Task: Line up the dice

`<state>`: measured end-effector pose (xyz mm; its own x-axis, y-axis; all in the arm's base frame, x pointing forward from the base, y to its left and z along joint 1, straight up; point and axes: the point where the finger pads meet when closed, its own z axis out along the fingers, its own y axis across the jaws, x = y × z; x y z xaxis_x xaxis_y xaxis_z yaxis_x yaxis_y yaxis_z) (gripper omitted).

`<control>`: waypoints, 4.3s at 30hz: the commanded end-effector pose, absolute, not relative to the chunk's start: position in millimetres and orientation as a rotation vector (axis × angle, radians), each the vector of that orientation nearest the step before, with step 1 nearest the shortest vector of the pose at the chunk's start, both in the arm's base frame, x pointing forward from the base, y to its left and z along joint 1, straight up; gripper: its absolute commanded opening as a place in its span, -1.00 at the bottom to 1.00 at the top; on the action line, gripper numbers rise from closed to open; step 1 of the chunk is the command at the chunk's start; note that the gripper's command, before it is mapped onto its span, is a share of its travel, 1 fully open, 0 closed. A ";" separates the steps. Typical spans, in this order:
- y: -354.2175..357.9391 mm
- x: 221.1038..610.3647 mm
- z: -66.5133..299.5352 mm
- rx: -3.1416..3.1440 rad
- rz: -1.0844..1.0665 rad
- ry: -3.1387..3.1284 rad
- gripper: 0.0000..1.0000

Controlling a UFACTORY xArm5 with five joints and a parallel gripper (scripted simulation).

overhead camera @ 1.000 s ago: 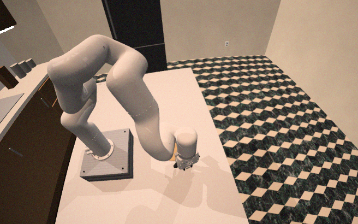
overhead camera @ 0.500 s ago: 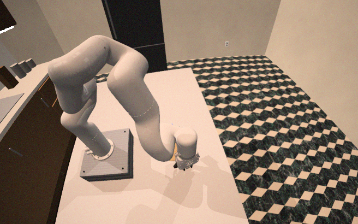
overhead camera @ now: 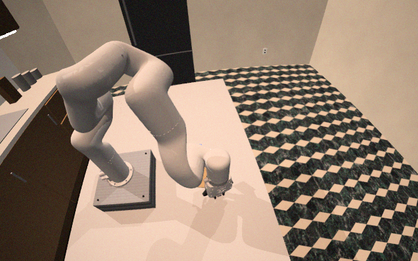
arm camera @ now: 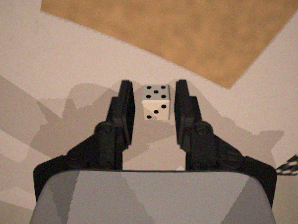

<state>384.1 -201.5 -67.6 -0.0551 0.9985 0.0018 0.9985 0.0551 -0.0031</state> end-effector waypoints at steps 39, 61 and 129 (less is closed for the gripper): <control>-202.1 385.3 -66.6 -2.159 0.000 -2.282 -0.69; -201.9 385.6 10.6 -2.159 0.000 -2.282 -0.69; -87.1 354.4 -31.2 -2.470 0.001 -1.940 -0.69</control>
